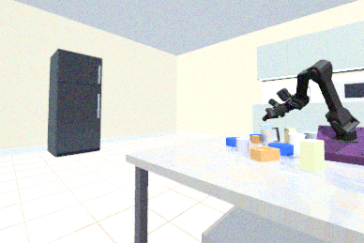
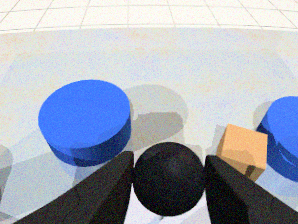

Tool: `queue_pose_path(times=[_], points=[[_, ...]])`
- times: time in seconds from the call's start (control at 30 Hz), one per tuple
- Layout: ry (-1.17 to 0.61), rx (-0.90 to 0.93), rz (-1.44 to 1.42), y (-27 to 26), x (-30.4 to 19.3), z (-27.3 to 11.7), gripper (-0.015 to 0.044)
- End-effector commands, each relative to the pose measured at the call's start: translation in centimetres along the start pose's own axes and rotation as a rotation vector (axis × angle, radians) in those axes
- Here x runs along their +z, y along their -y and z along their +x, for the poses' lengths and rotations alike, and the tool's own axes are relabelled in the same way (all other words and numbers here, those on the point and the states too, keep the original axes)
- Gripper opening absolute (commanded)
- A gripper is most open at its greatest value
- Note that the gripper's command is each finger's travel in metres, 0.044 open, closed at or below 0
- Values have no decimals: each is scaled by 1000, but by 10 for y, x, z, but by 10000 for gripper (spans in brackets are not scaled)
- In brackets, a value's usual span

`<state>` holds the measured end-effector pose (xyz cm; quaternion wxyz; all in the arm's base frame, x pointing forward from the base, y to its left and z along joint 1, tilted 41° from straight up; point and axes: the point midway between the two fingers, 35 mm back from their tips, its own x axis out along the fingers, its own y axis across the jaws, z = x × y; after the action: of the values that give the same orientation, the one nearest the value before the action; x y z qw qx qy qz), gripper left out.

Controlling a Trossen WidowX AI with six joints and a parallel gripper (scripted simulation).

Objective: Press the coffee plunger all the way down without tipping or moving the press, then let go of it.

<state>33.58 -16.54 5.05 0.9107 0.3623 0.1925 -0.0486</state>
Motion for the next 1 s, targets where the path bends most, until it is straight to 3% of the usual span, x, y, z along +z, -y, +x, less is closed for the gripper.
queue_pose_path(times=[0.0,0.97], points=[[-32,6,17,0,-9,4,122],[-32,6,17,2,-6,7,122]])
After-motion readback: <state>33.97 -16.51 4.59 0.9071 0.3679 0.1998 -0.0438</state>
